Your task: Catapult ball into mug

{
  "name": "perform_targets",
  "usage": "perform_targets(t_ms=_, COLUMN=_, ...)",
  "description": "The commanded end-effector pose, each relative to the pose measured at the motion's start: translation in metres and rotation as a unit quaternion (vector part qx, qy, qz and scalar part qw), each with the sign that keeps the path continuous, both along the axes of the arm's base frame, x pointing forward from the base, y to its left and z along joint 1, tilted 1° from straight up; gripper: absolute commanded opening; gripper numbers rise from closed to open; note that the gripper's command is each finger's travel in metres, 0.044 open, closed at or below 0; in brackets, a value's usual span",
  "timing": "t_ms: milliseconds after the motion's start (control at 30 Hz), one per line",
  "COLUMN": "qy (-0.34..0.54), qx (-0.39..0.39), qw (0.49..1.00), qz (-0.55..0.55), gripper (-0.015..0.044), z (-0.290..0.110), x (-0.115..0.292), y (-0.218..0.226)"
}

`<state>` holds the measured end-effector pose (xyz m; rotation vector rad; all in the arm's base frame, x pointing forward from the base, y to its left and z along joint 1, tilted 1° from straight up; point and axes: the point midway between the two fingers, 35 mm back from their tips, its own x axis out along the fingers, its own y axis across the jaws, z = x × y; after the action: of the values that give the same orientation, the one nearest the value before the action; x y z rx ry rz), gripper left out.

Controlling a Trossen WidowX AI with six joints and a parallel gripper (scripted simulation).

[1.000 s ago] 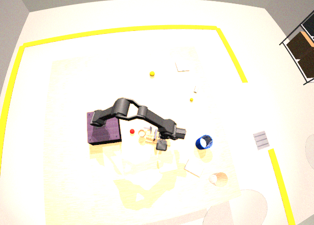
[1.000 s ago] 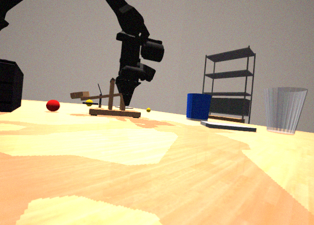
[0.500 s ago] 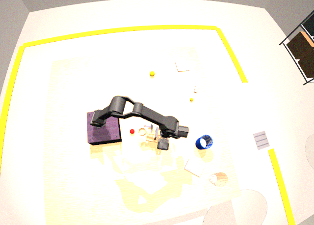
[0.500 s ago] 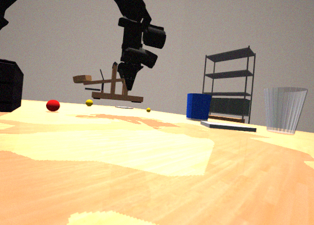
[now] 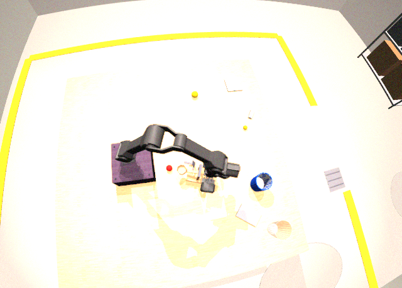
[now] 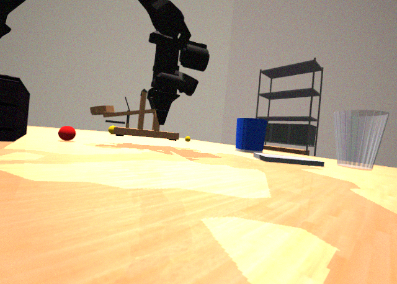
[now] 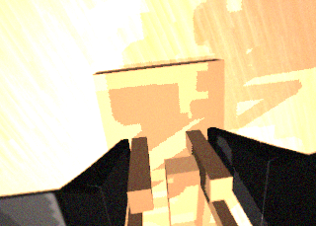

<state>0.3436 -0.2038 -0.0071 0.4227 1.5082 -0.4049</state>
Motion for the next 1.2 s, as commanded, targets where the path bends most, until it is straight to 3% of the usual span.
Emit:
perform_targets(t_ms=0, qy=-0.001, qx=-0.001, qw=1.000, qz=-0.001, gripper=0.0000, z=-0.005, x=0.000, y=0.000)
perform_targets(t_ms=567, qy=0.001, qx=0.000, qw=1.000, qz=0.000, gripper=0.0000, z=-0.020, x=0.000, y=0.000)
perform_targets(t_ms=1033, qy=0.001, qx=0.000, qw=1.000, qz=0.000, gripper=0.0368, z=-0.017, x=0.000, y=0.000)
perform_targets(t_ms=1133, qy=0.000, qx=0.000, qw=1.000, qz=0.000, gripper=0.0440, z=0.021, x=0.001, y=-0.001)
perform_targets(t_ms=1167, qy=0.000, qx=0.000, qw=1.000, qz=0.000, gripper=0.0440, z=0.039, x=0.000, y=-0.001)
